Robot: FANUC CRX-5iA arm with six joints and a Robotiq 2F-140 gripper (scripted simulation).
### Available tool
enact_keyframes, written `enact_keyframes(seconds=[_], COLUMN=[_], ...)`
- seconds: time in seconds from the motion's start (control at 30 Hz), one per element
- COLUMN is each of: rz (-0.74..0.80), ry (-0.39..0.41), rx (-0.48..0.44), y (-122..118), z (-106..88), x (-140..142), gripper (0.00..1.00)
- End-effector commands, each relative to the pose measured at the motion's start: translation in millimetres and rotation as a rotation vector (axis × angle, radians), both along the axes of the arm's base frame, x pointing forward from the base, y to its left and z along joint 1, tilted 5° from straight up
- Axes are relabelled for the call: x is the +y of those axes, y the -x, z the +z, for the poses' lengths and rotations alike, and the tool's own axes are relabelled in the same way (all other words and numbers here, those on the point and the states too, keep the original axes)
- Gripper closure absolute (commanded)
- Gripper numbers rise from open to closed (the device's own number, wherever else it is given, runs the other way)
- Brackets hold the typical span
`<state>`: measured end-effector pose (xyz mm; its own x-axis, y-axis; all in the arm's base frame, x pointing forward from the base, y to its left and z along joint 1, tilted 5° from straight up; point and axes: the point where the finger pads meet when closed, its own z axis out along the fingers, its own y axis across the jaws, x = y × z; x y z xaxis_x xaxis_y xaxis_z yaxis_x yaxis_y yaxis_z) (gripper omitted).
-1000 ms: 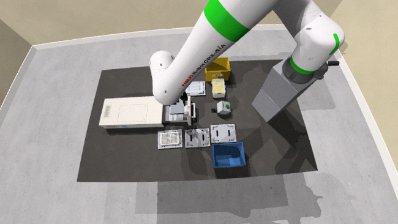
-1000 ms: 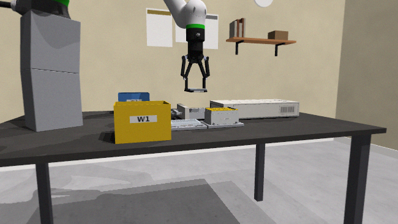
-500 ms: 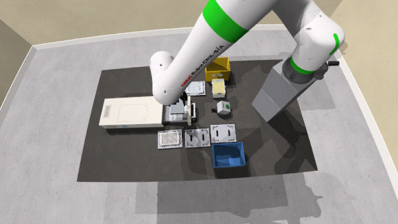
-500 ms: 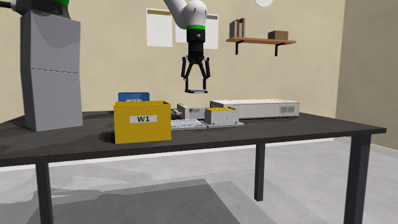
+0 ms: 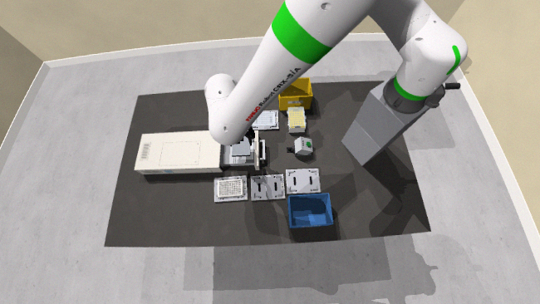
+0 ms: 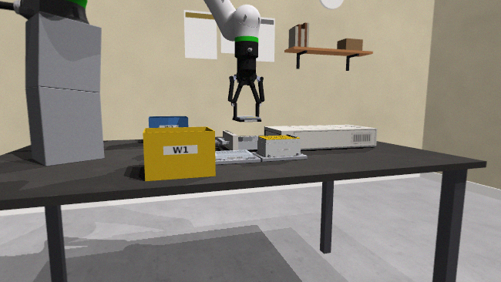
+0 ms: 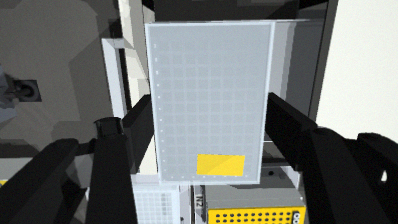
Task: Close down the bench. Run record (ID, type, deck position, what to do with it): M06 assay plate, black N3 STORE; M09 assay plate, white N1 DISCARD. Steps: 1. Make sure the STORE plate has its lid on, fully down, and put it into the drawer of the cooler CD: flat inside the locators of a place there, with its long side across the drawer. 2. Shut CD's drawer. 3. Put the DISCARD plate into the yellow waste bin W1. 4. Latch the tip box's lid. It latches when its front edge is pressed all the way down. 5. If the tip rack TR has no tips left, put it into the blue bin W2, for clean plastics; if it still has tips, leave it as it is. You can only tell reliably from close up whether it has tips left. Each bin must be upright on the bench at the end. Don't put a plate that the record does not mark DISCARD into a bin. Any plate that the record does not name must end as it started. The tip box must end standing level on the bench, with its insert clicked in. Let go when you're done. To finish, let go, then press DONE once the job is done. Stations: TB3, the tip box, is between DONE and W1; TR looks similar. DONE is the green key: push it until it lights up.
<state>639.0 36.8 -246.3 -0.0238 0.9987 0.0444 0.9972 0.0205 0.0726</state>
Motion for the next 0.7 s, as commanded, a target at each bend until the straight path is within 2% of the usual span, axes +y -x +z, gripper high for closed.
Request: enact_keyframes(seconds=[0.0, 0.67], rz=[0.000, 0.000], ry=[0.000, 0.000], rx=[-0.002, -0.002], y=[-2, -3], z=[-3.7, -25.0], x=[0, 1], gripper=[0.90, 0.90])
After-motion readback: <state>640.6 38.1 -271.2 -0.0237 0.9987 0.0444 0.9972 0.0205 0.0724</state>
